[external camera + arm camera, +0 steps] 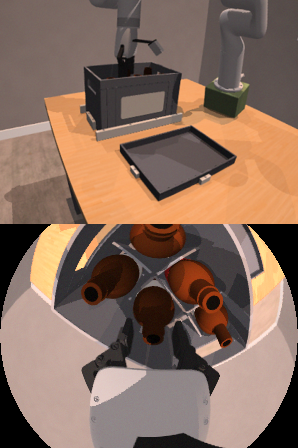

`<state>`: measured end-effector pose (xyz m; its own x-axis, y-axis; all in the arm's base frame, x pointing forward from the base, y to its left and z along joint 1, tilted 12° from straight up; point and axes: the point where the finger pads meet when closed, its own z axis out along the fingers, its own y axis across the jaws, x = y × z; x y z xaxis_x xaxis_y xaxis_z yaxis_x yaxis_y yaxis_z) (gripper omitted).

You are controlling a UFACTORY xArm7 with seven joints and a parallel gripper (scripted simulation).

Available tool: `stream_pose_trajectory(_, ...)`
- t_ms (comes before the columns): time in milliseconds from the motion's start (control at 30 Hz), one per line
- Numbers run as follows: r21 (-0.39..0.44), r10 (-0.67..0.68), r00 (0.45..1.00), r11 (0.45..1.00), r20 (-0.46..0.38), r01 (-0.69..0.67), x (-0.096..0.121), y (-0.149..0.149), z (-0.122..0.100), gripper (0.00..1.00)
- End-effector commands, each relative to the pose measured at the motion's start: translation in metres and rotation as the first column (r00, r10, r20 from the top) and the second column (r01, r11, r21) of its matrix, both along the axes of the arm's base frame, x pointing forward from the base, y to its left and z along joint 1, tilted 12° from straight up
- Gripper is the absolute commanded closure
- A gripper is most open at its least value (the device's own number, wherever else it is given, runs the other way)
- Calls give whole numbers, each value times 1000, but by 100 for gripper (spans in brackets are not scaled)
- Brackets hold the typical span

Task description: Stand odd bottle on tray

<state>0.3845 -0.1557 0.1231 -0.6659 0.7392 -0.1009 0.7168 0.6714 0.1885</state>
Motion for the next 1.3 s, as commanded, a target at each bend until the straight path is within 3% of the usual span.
stream_pose_trajectory(0, -1, -1, 1000, 1000, 3, 1, 1, -1, 1, 35)
stream_pose_trajectory(800, -1, -1, 1000, 1000, 3, 1, 0, -1, 2, 35)
stream_pose_trajectory(1267, -1, -1, 1000, 1000, 3, 1, -4, -2, 23, 35)
